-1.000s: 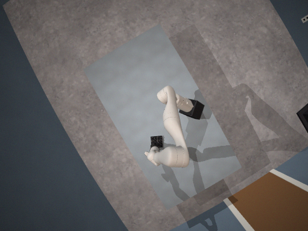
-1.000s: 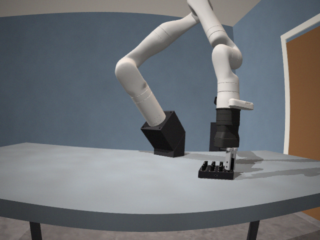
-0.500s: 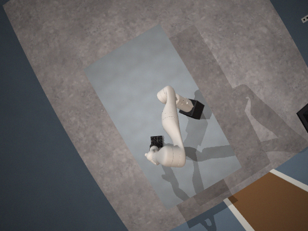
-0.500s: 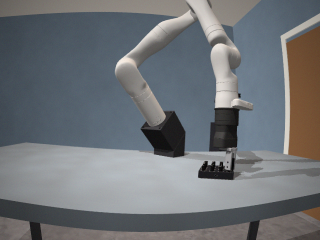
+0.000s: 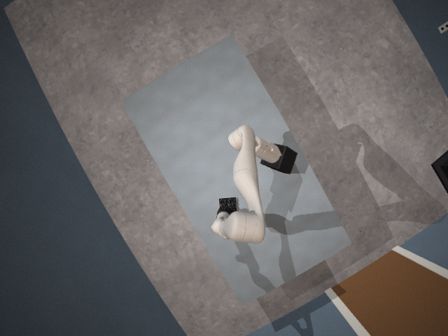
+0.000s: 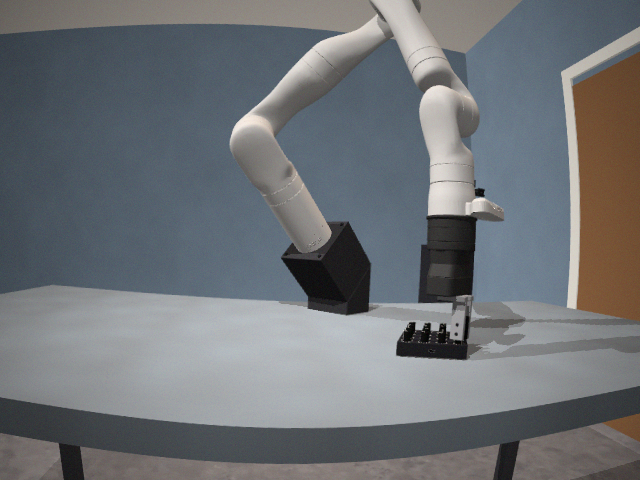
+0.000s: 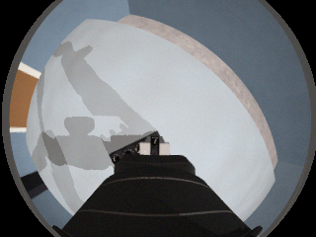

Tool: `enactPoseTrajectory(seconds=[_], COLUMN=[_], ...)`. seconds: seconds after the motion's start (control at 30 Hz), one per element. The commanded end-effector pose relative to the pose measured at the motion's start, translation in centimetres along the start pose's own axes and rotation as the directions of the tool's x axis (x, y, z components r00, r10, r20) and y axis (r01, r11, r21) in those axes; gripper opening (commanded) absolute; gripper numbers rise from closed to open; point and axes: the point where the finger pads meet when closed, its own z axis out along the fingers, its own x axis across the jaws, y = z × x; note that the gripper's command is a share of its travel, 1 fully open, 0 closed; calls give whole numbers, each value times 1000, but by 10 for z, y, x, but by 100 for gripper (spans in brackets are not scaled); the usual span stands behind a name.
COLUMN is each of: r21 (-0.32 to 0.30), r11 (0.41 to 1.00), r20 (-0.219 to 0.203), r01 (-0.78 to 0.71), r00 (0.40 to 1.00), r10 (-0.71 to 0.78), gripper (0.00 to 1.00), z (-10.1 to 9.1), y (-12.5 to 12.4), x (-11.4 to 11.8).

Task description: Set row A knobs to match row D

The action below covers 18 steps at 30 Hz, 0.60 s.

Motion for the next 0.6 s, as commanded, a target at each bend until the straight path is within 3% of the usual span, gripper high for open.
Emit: enactPoseTrajectory(seconds=[0.0,0.57], r21=[1,2], r11=[1000,984], r20=[5,5], r01=[24,179], r00=[1000,984], r10=[-24,-179], gripper=[30,30], z=[-1,-1], y=[-1,-1], x=[0,0])
